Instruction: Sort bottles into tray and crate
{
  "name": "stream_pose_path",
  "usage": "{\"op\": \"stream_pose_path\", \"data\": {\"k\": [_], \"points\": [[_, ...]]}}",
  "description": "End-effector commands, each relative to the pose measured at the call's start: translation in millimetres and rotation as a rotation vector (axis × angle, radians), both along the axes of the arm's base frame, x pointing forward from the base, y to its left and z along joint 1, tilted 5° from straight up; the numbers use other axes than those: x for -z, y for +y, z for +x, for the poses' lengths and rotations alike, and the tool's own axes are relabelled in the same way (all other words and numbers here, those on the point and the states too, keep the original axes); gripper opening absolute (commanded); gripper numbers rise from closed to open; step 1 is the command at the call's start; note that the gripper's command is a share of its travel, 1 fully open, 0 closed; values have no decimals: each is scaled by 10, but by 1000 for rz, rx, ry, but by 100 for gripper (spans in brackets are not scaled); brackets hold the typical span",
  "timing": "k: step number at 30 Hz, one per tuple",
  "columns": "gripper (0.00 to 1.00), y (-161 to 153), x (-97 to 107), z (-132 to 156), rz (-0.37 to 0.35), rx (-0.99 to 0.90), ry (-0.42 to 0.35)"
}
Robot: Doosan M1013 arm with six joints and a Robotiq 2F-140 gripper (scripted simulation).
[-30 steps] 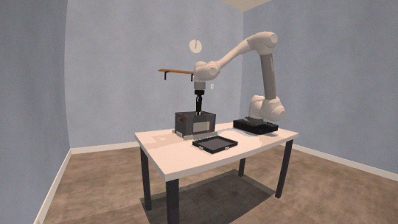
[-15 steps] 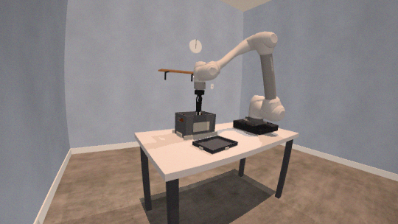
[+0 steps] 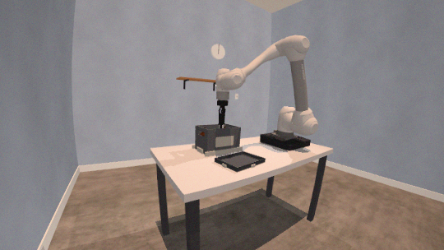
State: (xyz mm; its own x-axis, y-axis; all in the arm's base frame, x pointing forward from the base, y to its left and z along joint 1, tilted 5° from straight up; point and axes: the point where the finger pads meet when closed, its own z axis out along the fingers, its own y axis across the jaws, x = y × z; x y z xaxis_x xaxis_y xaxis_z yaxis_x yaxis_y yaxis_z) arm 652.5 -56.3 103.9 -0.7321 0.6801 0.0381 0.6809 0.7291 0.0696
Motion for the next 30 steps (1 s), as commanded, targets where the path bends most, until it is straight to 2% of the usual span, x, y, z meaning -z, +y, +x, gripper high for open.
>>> {"op": "stream_pose_path", "data": {"k": [1,17,20,30], "points": [[0,0,-1,0,0,0,0],[0,-38,-500,-10,0,0,0],[0,-37,-482,-9,0,0,0],[0,-63,-815,-16,0,0,0]]}}
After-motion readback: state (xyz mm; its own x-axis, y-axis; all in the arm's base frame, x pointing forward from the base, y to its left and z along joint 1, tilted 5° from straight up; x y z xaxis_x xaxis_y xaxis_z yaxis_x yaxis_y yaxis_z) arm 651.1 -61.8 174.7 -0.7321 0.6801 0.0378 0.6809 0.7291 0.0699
